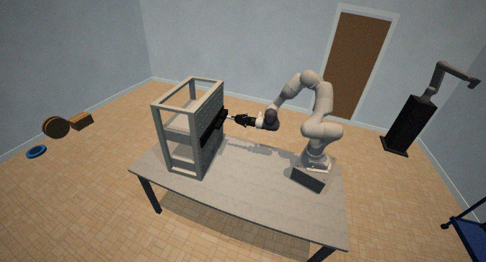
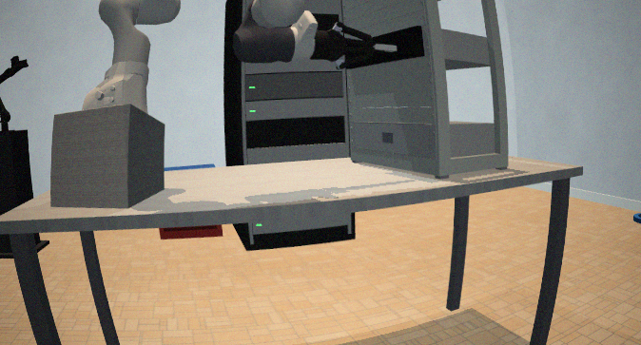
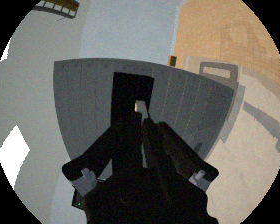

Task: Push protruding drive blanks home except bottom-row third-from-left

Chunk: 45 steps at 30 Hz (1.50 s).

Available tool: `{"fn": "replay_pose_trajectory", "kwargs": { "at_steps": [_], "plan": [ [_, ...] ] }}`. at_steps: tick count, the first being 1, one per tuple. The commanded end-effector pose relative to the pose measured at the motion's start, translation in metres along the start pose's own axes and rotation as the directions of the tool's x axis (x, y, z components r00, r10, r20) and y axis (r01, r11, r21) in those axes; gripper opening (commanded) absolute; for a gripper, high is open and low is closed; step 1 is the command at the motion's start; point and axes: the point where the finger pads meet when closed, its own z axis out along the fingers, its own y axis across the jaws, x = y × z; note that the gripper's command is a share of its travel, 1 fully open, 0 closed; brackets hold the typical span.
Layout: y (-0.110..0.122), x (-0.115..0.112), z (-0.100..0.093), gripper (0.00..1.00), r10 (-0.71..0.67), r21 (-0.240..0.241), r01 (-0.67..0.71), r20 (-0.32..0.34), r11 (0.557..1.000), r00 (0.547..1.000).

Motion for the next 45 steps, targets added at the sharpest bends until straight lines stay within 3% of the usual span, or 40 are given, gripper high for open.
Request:
{"fn": "replay_pose_trajectory", "kwargs": {
  "at_steps": [1, 45],
  "plan": [
    [0.0011, 0.0015, 0.0002, 0.0, 0.003, -0.003, -0.003, -0.004, 1.0, 1.0],
    [0.0082, 0.0054, 0.0022, 0.0, 0.003, -0.003, -0.003, -0.004, 1.0, 1.0]
  ]
}}
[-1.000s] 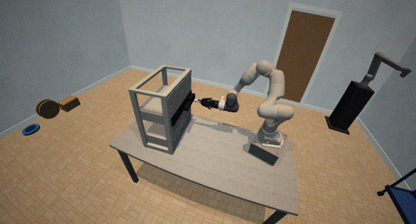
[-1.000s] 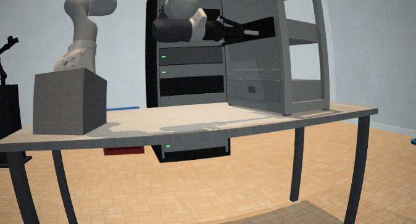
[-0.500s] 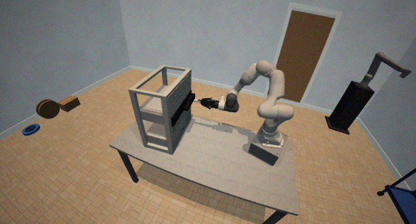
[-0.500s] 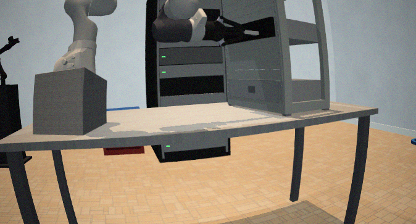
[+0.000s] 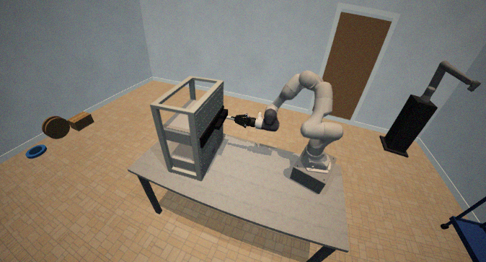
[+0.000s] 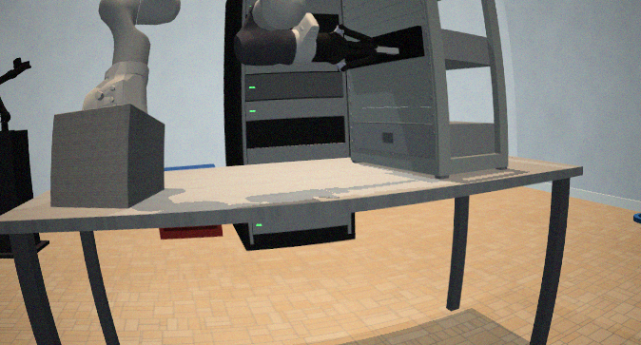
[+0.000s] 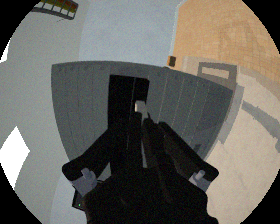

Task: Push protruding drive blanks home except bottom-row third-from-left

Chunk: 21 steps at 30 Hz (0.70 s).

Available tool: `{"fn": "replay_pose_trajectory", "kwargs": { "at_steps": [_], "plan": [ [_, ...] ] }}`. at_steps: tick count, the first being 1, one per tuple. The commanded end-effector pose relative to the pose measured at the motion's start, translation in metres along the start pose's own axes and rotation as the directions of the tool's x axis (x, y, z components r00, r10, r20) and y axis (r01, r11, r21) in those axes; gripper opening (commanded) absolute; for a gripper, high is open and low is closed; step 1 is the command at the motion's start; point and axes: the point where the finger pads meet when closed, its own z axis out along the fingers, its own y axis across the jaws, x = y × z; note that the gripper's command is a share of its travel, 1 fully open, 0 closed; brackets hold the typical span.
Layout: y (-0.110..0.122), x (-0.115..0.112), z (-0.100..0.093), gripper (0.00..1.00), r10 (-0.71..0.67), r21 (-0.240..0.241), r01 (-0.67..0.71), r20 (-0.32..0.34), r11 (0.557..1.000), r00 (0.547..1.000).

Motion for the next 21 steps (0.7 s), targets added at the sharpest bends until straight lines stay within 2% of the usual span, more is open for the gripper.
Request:
{"fn": "replay_pose_trajectory", "kwargs": {
  "at_steps": [1, 21],
  "plan": [
    [0.0003, -0.0003, 0.0004, 0.0, -0.003, 0.0, 0.003, 0.003, 1.0, 1.0],
    [-0.0006, -0.0023, 0.0006, 0.0, -0.003, 0.0, 0.003, 0.003, 1.0, 1.0]
  ]
}}
